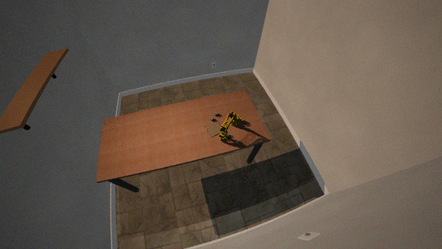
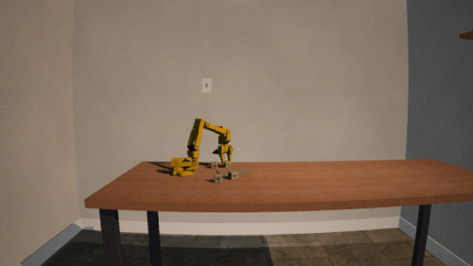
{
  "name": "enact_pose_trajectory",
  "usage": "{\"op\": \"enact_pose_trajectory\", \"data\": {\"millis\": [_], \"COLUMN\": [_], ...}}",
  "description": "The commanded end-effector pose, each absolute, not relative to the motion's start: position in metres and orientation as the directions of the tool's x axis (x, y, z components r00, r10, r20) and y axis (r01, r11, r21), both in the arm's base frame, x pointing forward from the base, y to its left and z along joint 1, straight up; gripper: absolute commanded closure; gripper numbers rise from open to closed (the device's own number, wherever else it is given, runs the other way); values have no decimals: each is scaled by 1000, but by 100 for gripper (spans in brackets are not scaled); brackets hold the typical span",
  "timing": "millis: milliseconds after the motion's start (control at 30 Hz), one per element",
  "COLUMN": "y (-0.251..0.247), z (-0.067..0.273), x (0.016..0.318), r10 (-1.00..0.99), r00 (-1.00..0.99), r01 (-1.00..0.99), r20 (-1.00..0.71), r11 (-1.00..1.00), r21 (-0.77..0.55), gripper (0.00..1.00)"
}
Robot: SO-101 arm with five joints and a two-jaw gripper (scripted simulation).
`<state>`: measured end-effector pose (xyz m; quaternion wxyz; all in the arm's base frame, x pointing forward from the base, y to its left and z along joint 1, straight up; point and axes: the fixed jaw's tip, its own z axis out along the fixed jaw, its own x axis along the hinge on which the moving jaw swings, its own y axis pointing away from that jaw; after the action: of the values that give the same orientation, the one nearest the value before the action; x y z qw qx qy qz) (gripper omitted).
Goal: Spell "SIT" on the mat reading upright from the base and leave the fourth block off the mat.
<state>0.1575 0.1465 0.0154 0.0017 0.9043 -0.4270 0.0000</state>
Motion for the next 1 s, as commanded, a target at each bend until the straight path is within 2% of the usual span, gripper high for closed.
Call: {"op": "enact_pose_trajectory", "data": {"millis": [0,433,967], "y": [152,153,151], "z": [27,31,69], "x": [165,165,164], "r10": [-772,-772,-772], "r00": [636,636,636], "r01": [-771,-771,-771], "r20": [-4,-4,-4], "r11": [-634,-634,-634], "r21": [-63,-63,-63], "gripper": [98,100,100]}}
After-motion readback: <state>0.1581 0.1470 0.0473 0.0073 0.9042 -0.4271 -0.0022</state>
